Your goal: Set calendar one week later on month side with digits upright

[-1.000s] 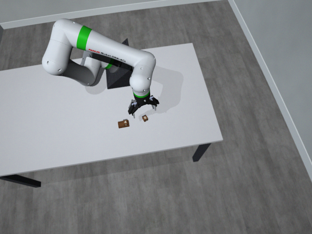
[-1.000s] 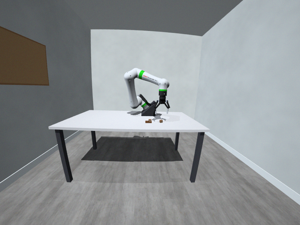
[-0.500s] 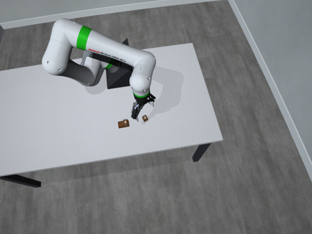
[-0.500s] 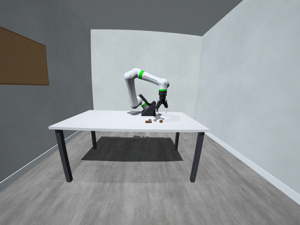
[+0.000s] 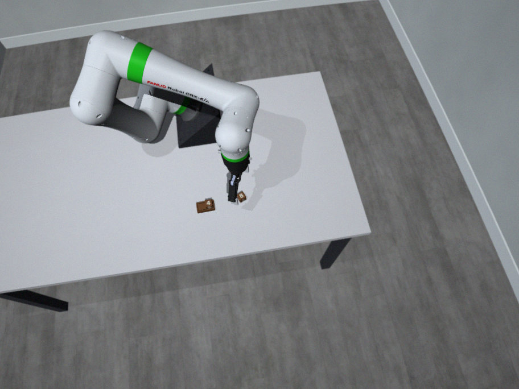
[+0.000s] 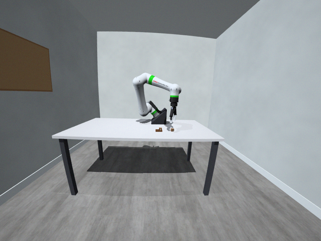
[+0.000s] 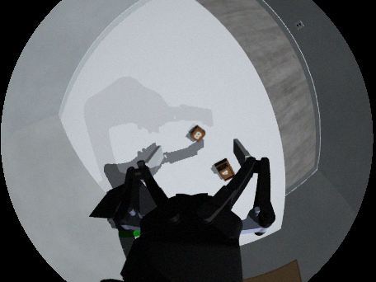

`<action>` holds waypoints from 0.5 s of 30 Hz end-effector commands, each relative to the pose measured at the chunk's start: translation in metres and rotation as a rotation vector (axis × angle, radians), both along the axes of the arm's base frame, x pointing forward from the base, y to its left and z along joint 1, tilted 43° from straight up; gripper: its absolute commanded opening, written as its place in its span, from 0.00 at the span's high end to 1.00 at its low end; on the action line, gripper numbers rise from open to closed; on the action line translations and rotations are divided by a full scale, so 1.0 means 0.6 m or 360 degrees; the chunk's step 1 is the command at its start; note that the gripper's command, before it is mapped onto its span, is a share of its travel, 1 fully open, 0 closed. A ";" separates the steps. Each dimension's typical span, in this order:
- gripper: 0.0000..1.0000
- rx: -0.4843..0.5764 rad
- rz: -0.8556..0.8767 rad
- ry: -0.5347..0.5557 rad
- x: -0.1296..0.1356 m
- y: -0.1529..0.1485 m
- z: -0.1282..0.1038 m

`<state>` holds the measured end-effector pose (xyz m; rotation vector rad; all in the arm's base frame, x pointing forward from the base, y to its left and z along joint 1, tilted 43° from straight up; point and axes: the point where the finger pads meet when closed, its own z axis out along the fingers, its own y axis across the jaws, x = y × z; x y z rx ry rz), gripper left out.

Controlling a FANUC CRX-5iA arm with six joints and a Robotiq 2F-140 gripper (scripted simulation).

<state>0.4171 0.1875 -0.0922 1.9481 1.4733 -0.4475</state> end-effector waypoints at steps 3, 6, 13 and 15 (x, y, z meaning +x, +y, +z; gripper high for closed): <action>0.00 -0.0037 0.0270 0.0263 0.000 0.001 0.001; 0.00 -0.0050 0.0358 0.0344 0.000 0.002 0.001; 0.00 -0.0083 0.0587 0.0553 0.000 0.002 0.002; 0.00 -0.0092 0.0651 0.0612 0.000 0.002 0.002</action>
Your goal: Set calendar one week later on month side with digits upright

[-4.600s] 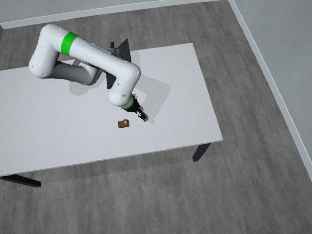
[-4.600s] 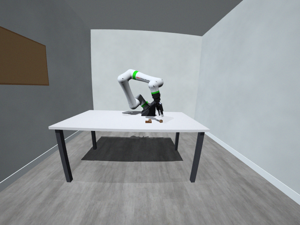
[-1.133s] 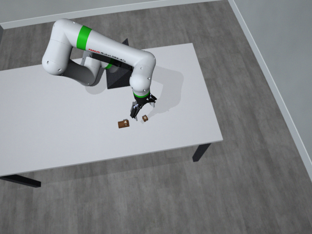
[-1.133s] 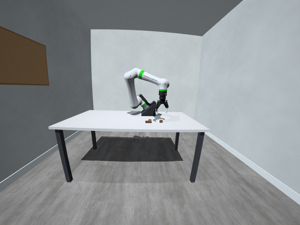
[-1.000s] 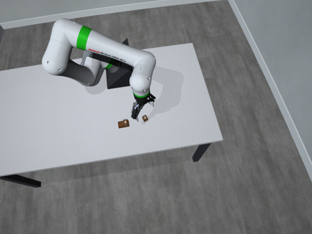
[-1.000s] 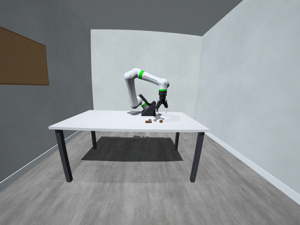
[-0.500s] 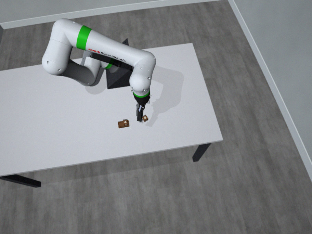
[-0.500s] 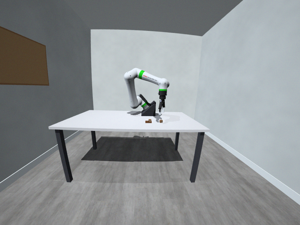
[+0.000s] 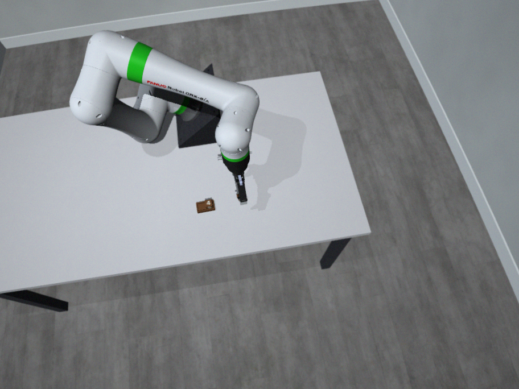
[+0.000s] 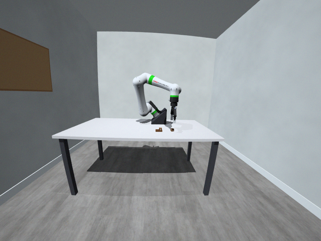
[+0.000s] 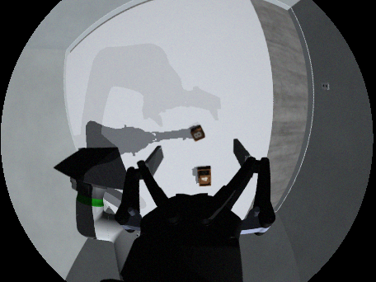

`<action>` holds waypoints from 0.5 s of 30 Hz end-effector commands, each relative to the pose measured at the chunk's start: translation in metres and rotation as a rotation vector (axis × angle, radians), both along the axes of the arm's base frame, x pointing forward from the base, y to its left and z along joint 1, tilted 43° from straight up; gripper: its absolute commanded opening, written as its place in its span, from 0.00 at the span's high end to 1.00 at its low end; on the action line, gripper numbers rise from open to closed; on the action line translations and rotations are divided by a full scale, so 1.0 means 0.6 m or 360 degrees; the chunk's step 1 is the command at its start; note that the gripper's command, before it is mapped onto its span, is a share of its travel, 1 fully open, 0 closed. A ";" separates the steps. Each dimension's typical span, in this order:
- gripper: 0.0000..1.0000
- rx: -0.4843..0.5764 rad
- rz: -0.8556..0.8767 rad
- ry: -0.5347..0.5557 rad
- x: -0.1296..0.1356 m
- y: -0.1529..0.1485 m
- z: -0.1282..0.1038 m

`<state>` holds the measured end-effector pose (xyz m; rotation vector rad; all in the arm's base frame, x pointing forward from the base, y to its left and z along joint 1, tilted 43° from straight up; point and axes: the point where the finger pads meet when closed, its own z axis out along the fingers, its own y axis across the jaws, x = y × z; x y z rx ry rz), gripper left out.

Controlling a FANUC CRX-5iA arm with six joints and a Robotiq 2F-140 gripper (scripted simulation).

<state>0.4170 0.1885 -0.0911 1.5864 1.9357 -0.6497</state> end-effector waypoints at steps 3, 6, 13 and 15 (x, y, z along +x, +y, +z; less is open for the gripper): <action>0.00 -0.0034 0.0250 0.0245 0.000 0.001 0.001; 0.00 -0.0044 0.0319 0.0308 0.000 0.001 0.001; 0.00 -0.0056 0.0400 0.0383 0.000 0.002 0.002; 0.00 -0.0056 0.0401 0.0383 0.000 0.002 0.002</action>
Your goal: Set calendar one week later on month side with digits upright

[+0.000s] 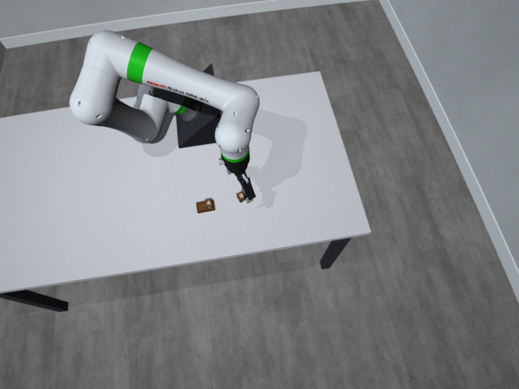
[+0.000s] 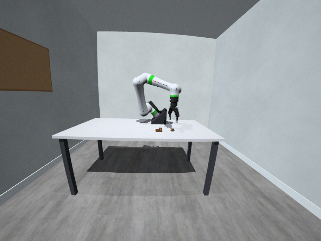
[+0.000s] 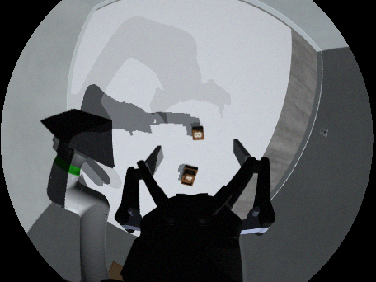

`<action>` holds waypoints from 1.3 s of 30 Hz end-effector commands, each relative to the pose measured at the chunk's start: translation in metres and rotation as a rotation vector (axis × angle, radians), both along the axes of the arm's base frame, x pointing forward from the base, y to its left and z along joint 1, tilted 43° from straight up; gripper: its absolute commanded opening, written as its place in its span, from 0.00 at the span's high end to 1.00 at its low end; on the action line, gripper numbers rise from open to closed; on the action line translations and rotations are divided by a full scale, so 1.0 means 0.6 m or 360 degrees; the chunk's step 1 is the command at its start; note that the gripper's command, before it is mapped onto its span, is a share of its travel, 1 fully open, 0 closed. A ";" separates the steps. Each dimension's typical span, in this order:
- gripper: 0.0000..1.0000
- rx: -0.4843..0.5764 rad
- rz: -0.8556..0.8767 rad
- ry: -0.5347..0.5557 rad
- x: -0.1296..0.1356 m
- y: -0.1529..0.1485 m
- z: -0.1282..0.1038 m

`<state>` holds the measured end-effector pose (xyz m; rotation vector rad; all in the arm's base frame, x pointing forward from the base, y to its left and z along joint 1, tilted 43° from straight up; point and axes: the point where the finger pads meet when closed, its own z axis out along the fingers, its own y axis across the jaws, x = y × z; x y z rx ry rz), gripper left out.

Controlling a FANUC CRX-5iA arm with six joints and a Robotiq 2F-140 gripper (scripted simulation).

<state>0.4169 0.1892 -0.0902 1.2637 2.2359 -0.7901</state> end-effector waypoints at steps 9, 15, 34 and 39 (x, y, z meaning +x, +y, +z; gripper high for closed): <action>0.72 0.0000 0.0003 0.0004 0.000 0.000 0.000; 0.72 0.0000 0.0003 0.0004 0.000 0.000 0.000; 0.72 0.0000 0.0003 0.0004 0.000 0.000 0.000; 0.72 0.0000 0.0003 0.0004 0.000 0.000 0.000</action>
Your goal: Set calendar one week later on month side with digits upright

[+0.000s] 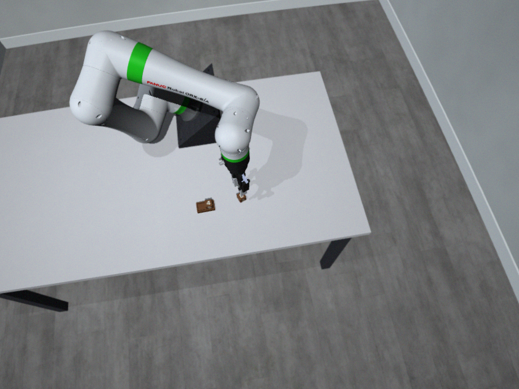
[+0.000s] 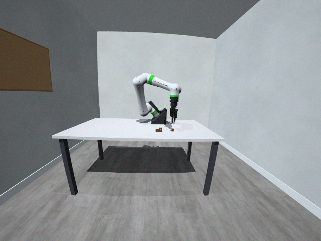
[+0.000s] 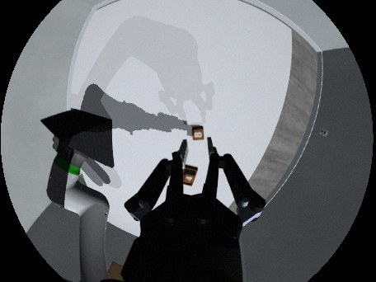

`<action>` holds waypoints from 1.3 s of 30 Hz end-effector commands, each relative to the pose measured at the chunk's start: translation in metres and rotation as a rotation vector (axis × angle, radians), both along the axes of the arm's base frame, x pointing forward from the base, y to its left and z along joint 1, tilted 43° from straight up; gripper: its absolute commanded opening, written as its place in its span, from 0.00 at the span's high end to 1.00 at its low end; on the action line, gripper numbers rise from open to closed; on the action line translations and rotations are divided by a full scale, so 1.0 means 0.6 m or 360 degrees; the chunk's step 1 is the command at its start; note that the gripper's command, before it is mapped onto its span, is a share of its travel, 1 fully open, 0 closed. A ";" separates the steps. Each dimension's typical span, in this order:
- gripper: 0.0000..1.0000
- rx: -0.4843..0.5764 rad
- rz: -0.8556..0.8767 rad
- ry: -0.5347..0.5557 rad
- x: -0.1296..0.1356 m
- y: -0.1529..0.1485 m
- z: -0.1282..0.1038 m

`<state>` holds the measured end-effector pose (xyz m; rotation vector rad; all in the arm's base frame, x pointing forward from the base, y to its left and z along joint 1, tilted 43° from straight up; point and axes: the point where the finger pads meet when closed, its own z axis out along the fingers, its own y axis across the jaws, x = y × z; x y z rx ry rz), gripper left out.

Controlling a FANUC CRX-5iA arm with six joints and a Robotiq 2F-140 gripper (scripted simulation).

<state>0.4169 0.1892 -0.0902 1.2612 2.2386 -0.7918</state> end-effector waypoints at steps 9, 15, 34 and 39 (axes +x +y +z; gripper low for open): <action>0.72 0.0001 0.0000 0.0000 0.001 -0.004 -0.004; 0.72 0.0000 0.0000 0.0000 0.001 -0.008 -0.009; 0.72 0.0000 0.0000 0.0000 0.006 -0.036 -0.039; 0.72 0.0000 0.0000 0.0000 0.007 -0.044 -0.048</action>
